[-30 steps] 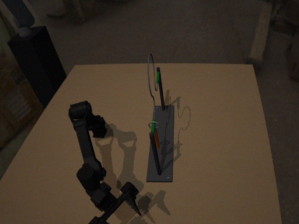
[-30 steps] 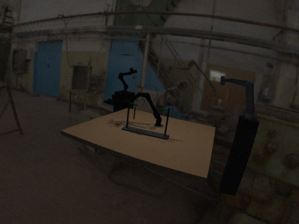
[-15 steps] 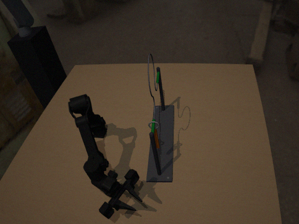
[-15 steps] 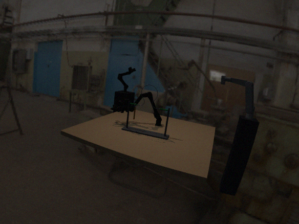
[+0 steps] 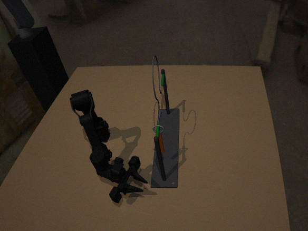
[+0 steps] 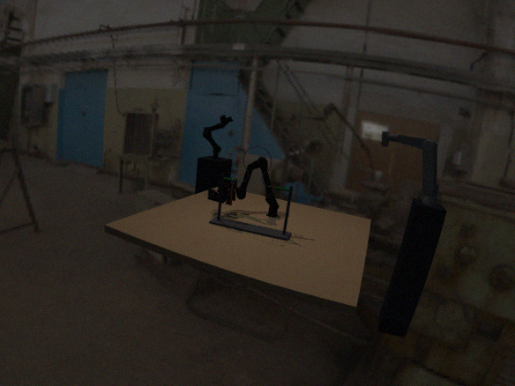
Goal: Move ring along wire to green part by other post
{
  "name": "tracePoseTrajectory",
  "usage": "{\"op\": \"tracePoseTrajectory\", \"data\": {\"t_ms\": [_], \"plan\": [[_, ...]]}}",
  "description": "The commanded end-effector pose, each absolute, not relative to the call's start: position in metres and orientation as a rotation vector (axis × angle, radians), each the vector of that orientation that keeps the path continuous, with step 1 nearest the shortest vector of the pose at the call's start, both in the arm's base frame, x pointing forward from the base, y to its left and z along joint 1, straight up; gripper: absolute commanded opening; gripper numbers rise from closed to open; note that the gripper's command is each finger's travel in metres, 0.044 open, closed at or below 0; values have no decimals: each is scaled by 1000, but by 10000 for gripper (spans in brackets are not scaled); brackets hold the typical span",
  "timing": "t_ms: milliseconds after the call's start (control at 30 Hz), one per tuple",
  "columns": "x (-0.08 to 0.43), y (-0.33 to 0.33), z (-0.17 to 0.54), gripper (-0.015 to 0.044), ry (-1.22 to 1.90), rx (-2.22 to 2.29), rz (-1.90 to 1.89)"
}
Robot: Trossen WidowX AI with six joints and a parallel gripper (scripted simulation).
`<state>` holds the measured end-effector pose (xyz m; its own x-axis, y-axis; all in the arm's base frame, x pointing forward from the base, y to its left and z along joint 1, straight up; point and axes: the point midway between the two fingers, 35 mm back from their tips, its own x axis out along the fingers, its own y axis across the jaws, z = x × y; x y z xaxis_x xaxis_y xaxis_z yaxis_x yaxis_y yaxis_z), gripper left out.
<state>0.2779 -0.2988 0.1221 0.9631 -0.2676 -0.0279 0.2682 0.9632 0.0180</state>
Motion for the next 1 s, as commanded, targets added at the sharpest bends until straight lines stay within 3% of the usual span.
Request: {"op": "tracePoseTrajectory", "data": {"t_ms": [0,433,633,967], "plan": [[269,-269,115,160,36,7,-228],[232,-162,92,160,73,-18,-85],[220,-156,91,160,74,-19,-78],[266,-157,136,160,-4,-18,90]]}}
